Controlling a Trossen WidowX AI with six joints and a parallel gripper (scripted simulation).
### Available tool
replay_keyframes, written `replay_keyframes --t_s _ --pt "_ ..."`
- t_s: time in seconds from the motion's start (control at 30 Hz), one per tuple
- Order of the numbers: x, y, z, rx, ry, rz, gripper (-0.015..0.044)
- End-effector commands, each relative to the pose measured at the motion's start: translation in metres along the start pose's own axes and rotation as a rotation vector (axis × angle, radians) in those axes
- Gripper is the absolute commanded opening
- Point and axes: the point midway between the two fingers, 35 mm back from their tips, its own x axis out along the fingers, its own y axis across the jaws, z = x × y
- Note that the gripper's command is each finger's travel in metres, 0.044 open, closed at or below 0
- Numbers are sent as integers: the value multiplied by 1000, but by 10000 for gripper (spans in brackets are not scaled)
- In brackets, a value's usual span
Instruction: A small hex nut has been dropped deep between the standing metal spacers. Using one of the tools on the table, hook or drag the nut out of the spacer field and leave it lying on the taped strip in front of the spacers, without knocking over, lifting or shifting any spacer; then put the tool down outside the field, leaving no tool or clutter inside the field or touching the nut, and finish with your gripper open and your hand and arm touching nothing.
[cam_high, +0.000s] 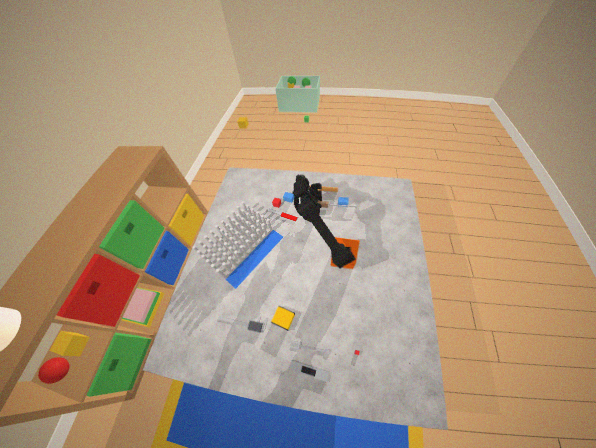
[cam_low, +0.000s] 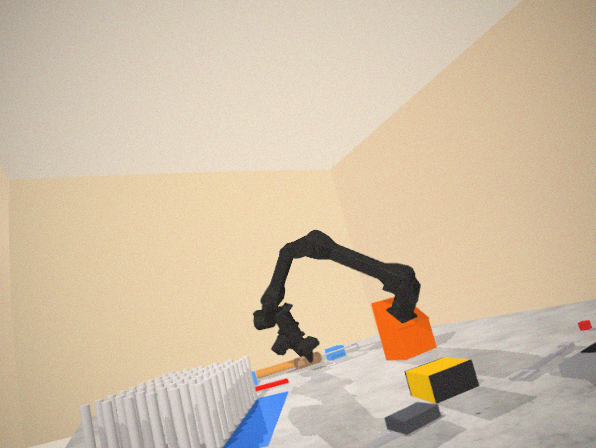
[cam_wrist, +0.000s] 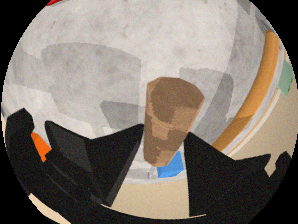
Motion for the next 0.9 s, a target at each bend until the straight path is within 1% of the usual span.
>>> replay_keyframes --t_s 0.0,0.23,0.47,0.53,0.73,0.87 --pt "-34 -18 -9 2 -8 -26 0" --pt "-89 -35 -34 22 -17 -34 0" --pt "-131 -41 -60 6 -4 -28 0" --pt "-138 -42 -65 2 -1 -26 0" --pt "-139 -42 -65 -3 -2 -27 0" --pt "-154 -32 -56 -78 -38 -44 0"
